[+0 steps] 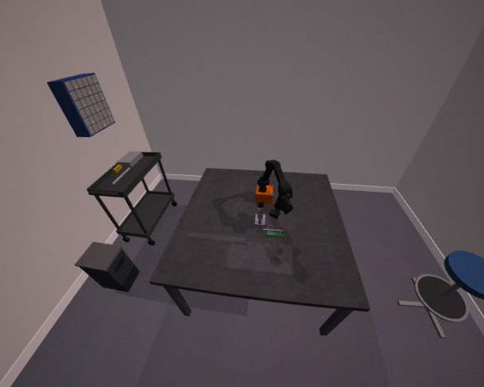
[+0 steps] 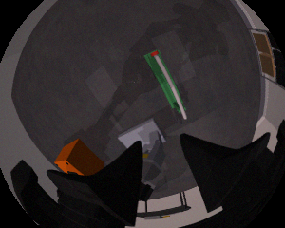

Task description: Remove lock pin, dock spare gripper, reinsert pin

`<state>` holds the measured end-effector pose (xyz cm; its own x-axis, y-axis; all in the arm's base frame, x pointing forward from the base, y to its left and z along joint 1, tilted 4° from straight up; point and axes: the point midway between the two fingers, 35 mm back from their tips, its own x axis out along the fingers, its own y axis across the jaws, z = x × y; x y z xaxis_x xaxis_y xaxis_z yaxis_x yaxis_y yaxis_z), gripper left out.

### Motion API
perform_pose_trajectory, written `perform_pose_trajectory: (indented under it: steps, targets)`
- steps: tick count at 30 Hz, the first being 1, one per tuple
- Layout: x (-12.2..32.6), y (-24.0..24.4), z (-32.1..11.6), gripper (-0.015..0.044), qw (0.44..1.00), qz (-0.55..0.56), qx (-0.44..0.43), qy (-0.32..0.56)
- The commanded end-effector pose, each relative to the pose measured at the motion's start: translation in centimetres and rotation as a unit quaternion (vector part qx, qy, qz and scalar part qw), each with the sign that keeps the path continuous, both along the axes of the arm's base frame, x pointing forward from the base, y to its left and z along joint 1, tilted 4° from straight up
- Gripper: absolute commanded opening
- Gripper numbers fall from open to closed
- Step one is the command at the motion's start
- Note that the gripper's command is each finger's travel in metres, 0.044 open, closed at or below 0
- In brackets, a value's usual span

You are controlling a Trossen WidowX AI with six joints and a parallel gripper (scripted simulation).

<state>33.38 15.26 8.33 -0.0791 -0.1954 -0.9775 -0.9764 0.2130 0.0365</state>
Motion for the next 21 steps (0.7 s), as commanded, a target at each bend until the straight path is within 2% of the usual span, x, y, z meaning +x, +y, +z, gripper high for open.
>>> perform_pose_trajectory:
  steps: [1,13,21]
  targets:
    - [3.8,0.5,-1.9,0.018,0.983,0.18,-0.017,-0.004]
    - [3.7,0.5,-2.4,0.018,0.983,0.18,-0.016,-0.004]
    - [3.7,0.7,-8.3,0.018,0.983,0.18,-0.016,-0.004]
